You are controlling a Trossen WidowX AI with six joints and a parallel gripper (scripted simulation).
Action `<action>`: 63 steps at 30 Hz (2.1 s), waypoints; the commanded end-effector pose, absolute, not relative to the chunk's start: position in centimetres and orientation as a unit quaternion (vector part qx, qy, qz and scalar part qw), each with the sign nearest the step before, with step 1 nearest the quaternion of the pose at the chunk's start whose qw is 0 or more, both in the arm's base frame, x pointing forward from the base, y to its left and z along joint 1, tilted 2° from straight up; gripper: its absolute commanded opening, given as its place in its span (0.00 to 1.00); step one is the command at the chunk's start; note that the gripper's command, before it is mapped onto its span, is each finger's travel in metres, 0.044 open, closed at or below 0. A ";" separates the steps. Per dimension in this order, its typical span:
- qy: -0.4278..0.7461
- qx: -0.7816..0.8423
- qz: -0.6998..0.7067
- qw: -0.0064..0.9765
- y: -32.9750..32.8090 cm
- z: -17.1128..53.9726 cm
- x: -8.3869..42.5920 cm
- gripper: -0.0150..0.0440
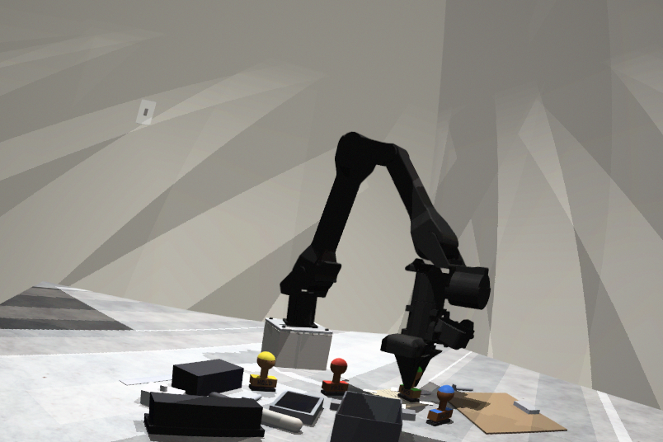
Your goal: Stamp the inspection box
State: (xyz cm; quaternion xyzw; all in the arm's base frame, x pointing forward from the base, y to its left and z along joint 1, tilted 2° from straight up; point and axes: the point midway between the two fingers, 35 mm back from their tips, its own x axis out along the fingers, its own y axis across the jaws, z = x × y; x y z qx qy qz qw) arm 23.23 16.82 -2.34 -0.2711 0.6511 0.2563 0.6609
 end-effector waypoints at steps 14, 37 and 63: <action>0.651 -0.270 0.257 0.661 16.9 -1.0 23.3 0.25; 0.651 -0.270 0.257 0.661 17.1 2.7 23.3 0.25; 0.649 -0.271 0.256 0.663 16.2 5.1 29.6 0.25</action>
